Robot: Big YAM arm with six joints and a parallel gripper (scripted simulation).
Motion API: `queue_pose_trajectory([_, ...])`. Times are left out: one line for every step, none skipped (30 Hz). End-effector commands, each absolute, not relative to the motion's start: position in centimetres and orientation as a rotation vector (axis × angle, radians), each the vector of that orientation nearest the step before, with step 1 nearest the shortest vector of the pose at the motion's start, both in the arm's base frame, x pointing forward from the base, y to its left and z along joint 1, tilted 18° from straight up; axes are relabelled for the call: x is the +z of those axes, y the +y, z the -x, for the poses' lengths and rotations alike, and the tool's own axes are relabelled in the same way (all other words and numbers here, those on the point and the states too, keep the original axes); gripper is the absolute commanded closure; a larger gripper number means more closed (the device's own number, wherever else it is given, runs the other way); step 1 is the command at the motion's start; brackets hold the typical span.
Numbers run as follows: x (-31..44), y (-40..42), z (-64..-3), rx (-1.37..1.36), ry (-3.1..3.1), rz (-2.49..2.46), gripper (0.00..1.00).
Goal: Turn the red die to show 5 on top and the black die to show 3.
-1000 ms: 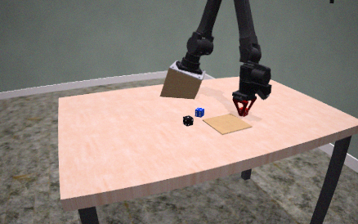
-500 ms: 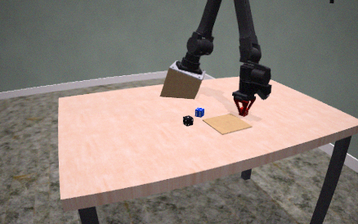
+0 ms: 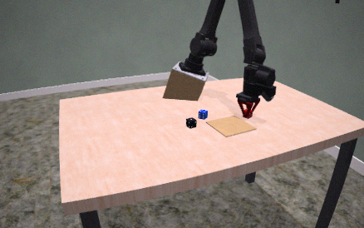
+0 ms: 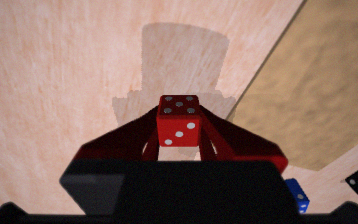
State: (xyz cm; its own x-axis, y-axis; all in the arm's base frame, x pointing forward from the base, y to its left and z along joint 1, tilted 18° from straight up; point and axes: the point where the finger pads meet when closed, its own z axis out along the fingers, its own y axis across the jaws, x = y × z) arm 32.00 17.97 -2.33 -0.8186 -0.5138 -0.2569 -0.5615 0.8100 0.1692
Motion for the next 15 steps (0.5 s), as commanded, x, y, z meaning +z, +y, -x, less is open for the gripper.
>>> queue_pose_trajectory([-1.6, 18.6, -32.7, 0.354, 2.760, 0.838, 0.75])
queue_pose_trajectory([-1.6, 18.6, -32.7, 0.354, 2.760, 0.838, 0.75])
queue_pose_trajectory([-1.6, 18.6, -32.7, 0.354, 2.760, 0.838, 0.75])
queue_pose_trajectory([-1.6, 18.6, -32.7, 0.354, 2.760, 0.838, 0.75])
queue_pose_trajectory([-1.6, 18.6, -32.7, 0.354, 2.760, 0.838, 0.75])
queue_pose_trajectory([-1.6, 18.6, -32.7, 0.354, 2.760, 0.838, 0.75])
queue_pose_trajectory([-1.6, 18.6, -32.7, 0.354, 2.759, 0.838, 0.75])
queue_pose_trajectory([-1.3, 18.6, -32.8, 0.354, 2.754, 0.837, 0.75])
queue_pose_trajectory([-1.0, 18.4, -32.6, 0.353, 2.761, 0.837, 0.75])
queue_pose_trajectory([-0.9, 18.2, -32.6, 0.351, 2.767, 0.837, 0.75])
queue_pose_trajectory([-0.5, 18.0, -32.8, 0.350, 2.763, 0.835, 0.75])
queue_pose_trajectory([-0.1, 17.7, -33.1, 0.349, 2.758, 0.829, 0.75])
queue_pose_trajectory([0.6, 17.7, -33.4, 0.350, 2.751, 0.829, 0.75])
queue_pose_trajectory([1.5, 17.8, -33.8, 0.351, 2.741, 0.827, 0.75])
queue_pose_trajectory([2.1, 17.6, -33.8, 0.353, 2.739, 0.827, 0.75])
